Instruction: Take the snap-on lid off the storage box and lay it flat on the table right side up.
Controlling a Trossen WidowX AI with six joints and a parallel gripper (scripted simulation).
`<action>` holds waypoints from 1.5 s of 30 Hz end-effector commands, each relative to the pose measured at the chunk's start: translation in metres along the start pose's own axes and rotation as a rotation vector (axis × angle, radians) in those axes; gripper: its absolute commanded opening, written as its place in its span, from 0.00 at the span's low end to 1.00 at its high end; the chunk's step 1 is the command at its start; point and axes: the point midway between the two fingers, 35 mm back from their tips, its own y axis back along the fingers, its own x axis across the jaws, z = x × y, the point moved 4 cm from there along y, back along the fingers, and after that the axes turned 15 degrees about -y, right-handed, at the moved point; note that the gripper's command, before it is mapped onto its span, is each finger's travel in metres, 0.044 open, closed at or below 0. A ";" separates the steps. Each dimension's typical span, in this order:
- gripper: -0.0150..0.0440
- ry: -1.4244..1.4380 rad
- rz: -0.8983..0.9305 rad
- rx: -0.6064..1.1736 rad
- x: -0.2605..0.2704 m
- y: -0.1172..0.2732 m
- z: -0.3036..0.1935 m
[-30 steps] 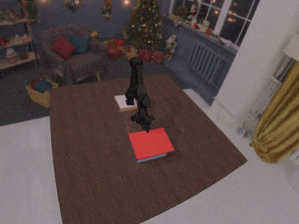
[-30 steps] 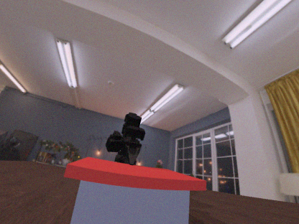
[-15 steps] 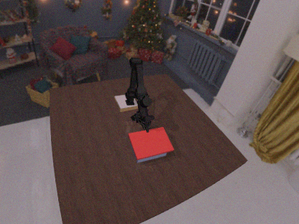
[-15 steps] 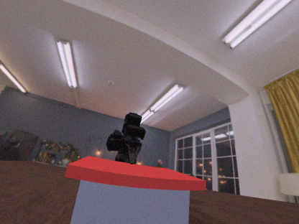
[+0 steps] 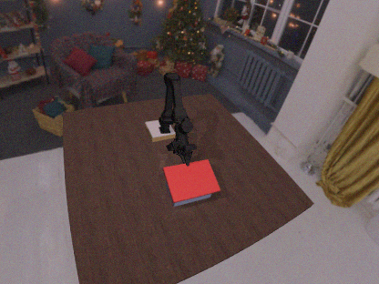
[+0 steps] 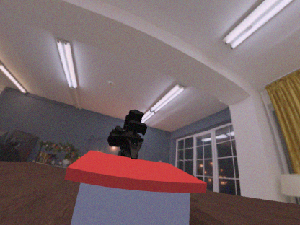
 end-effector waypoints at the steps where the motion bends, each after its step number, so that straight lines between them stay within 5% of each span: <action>1: 0.25 -0.001 0.018 0.001 0.010 0.004 -0.002; 45: 0.25 -0.001 0.020 0.002 0.070 0.021 -0.018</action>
